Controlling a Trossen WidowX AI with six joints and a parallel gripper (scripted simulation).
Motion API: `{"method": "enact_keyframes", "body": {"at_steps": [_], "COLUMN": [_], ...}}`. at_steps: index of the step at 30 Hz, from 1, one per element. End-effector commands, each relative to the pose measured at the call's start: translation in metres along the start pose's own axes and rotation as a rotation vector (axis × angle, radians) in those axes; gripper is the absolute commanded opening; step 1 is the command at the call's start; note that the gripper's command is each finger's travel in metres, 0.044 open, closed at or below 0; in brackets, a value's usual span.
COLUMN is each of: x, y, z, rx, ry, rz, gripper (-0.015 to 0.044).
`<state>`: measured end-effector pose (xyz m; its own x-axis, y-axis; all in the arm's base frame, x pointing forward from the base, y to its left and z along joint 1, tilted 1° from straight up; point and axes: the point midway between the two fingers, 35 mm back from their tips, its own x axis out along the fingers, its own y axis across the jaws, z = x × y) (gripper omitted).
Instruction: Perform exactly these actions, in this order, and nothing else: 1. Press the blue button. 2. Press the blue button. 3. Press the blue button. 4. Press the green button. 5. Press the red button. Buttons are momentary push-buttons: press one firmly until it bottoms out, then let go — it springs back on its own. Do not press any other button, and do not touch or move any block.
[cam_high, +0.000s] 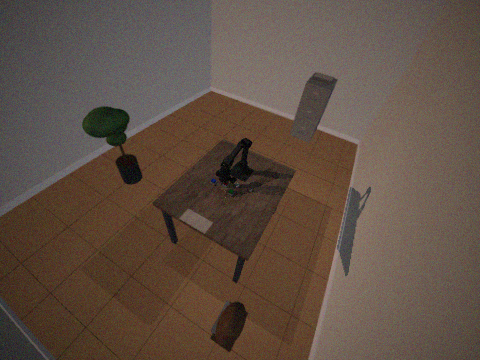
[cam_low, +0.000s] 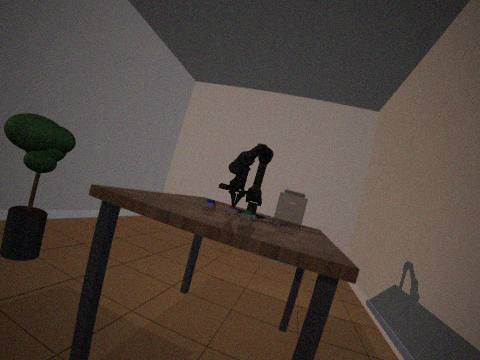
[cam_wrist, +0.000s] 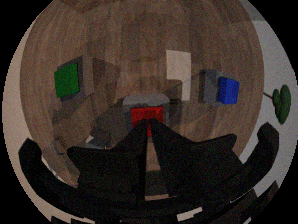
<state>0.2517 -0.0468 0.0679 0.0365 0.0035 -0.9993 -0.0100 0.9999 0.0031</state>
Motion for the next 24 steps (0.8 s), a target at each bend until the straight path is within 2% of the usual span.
{"method": "enact_keyframes", "body": {"at_steps": [1, 6, 10, 15, 19, 24], "x": [0.002, 0.002, -0.03, -0.032, -0.037, -0.054], "y": [0.001, 0.001, 0.0, 0.0, 0.016, 0.078], "z": [-0.002, -0.002, -0.001, -0.001, 0.007, 0.025], "rx": [-0.004, -0.004, -0.003, -0.004, -0.009, -0.028], "ry": [0.008, 0.008, 0.008, 0.008, 0.004, -0.009], "rz": [0.003, 0.003, 0.003, 0.003, 0.004, 0.011], "gripper": [0.002, 0.002, 0.002, 0.002, 0.0125, 0.0256]}}
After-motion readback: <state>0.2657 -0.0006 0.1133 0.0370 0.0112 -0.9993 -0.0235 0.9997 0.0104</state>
